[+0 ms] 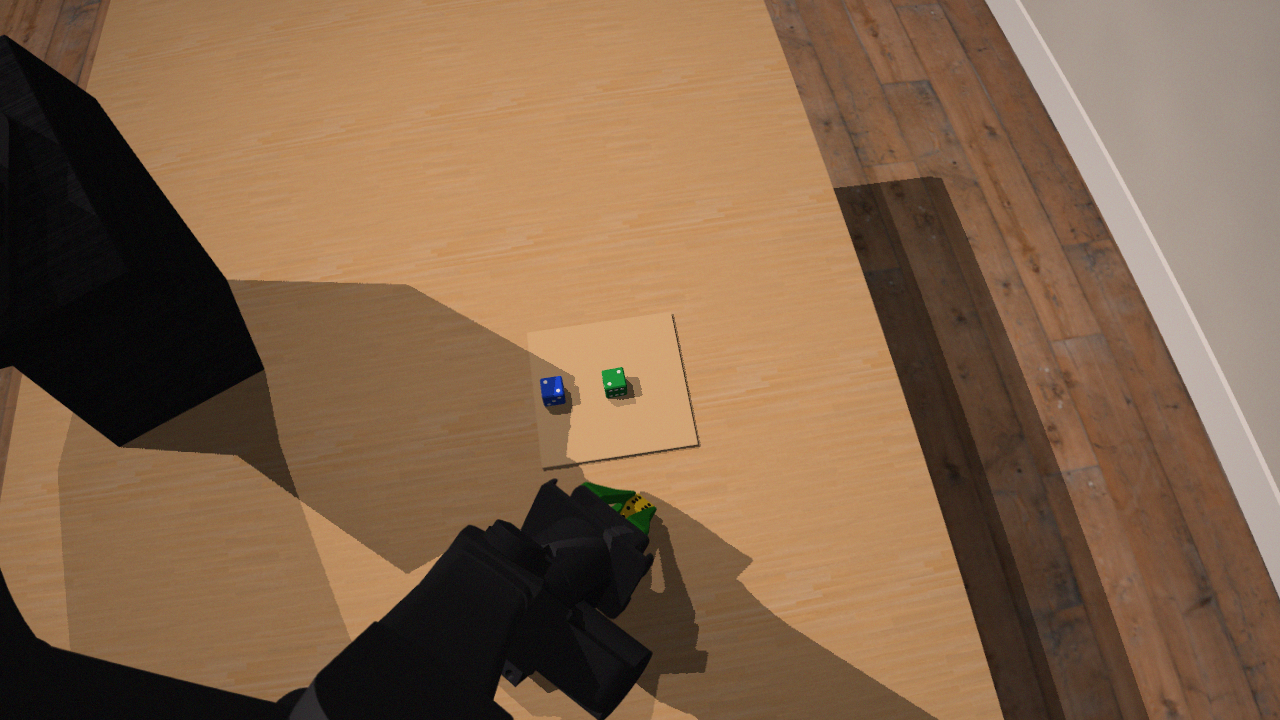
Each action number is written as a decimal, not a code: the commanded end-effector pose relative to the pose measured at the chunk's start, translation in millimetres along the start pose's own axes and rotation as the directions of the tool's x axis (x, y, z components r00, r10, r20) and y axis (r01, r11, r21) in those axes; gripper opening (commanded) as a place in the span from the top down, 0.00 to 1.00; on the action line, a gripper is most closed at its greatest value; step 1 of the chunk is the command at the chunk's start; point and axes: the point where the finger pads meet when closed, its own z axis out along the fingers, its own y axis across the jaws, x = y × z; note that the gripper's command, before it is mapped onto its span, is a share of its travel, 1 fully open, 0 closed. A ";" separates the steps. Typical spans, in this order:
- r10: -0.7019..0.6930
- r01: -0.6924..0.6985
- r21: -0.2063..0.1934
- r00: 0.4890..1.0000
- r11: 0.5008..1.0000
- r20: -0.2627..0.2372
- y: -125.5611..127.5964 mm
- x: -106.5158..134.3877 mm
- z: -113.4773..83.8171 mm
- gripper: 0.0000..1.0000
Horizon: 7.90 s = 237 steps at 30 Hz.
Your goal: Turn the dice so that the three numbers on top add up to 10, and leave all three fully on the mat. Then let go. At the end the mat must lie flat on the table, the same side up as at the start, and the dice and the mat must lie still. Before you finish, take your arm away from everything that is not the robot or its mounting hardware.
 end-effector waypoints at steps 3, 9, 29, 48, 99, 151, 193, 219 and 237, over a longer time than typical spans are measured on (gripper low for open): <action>-0.024 0.024 -0.018 1.000 1.000 -0.003 6.3 -1.6 0.9 0.85; -0.024 0.024 -0.018 1.000 1.000 -0.003 6.4 -1.7 0.8 0.85; -0.024 0.024 -0.018 1.000 1.000 -0.003 6.4 -1.7 0.8 0.85; -0.024 0.024 -0.018 1.000 1.000 -0.003 6.4 -1.7 0.8 0.81; -0.024 0.024 -0.018 1.000 1.000 -0.003 6.4 -1.7 0.8 0.66; 0.001 -0.001 -0.002 1.000 1.000 -0.002 -0.2 47.1 -89.3 0.66; -0.016 0.024 0.001 0.649 1.000 0.761 -3.0 95.8 -70.0 0.00; -0.624 0.421 0.462 0.492 0.781 0.607 6.8 70.7 -61.0 0.00; -0.951 0.635 0.709 0.178 0.307 0.252 5.1 67.2 -52.7 0.00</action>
